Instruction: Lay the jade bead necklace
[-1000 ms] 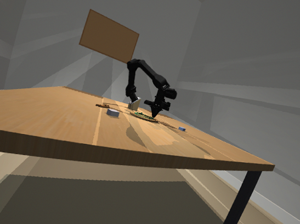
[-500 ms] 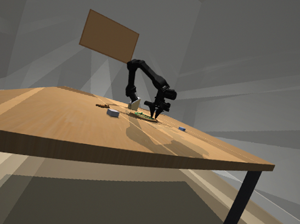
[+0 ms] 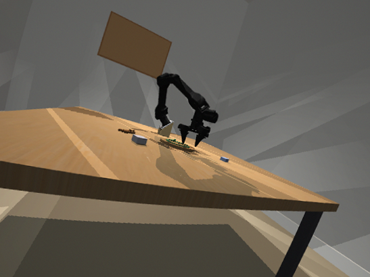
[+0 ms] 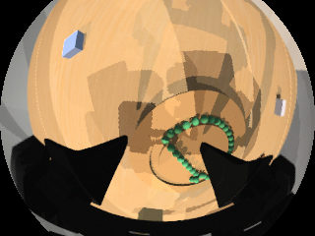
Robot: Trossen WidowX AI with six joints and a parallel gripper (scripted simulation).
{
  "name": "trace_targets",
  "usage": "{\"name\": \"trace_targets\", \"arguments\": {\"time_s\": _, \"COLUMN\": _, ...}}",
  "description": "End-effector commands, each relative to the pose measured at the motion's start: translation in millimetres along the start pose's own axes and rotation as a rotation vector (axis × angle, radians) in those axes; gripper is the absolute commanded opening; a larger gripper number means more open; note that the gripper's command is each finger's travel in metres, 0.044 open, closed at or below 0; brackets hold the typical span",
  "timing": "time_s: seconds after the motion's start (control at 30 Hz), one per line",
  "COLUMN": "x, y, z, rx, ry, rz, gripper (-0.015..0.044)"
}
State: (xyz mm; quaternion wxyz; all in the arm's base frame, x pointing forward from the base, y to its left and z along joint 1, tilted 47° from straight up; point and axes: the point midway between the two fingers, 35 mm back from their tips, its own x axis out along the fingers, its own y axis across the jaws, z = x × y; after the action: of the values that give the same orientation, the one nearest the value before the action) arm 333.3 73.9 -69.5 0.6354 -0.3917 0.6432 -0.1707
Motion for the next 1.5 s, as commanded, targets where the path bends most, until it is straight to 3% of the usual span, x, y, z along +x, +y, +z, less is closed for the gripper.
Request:
{"name": "trace_targets", "arguments": {"time_s": 0.0, "x": -3, "y": 0, "z": 1, "rx": 0.007, "ry": -0.003, "rz": 0.001, "gripper": 0.044}}
{"name": "trace_targets", "arguments": {"time_s": 0.37, "x": -3, "y": 0, "z": 1, "rx": 0.007, "ry": -0.003, "rz": 0.001, "gripper": 0.044}}
{"name": "trace_targets", "arguments": {"time_s": 0.77, "x": -25, "y": -63, "z": -45, "rx": -0.672, "ry": 0.0, "rz": 0.0, "gripper": 0.0125}}
{"name": "trace_targets", "arguments": {"time_s": 0.97, "x": -31, "y": -88, "z": -74, "rx": -1.015, "ry": 0.002, "rz": -0.001, "gripper": 0.012}}
{"name": "trace_targets", "arguments": {"time_s": 1.47, "x": -31, "y": -89, "z": -75, "rx": -1.025, "ry": 0.002, "rz": -0.001, "gripper": 0.012}}
